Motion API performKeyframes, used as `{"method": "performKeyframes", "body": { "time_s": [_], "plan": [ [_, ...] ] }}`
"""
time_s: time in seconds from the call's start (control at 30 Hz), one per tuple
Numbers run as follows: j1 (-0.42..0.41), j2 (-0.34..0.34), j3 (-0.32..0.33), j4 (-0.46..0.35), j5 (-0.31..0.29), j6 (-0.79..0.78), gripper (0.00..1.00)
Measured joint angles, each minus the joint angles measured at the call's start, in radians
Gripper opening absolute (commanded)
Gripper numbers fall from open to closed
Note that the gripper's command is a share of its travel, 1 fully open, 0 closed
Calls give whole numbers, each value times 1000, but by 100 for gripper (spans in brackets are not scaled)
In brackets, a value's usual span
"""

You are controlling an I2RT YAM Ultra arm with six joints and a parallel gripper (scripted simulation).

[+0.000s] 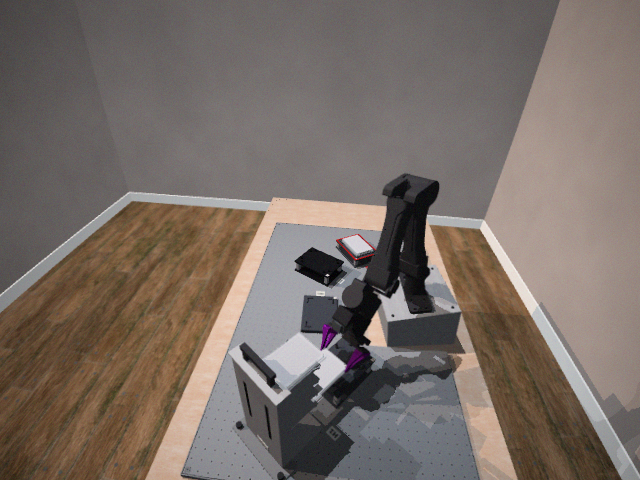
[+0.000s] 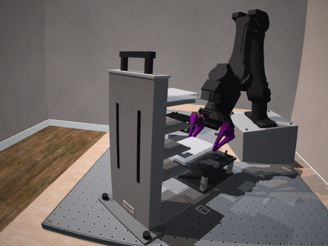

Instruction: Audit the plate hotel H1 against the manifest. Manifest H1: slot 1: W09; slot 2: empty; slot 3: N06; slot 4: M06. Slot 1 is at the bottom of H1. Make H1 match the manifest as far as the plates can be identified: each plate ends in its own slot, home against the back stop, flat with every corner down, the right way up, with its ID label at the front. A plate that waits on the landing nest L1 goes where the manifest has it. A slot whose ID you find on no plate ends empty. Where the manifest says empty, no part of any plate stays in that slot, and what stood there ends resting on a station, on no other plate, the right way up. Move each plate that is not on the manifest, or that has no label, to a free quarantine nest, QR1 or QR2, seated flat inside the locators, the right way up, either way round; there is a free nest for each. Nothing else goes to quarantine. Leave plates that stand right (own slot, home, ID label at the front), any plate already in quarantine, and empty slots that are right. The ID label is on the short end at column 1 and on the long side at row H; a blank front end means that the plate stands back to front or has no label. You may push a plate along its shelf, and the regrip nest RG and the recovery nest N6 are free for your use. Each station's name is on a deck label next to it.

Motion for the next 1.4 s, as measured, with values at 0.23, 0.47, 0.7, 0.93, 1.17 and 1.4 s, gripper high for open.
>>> {"method": "performKeyframes", "body": {
  "time_s": [0.23, 0.47, 0.7, 0.93, 1.17, 1.4],
  "plan": [
    [0, 13, 4, 2, 0, 0, 86],
    [0, 29, 16, 1, 0, 0, 86],
    [0, 42, 29, 3, 0, 0, 86],
    [0, 59, 47, 3, 0, 0, 86],
    [0, 72, 61, 4, 0, 0, 86],
    [0, 90, 76, 4, 0, 0, 86]
  ]
}}
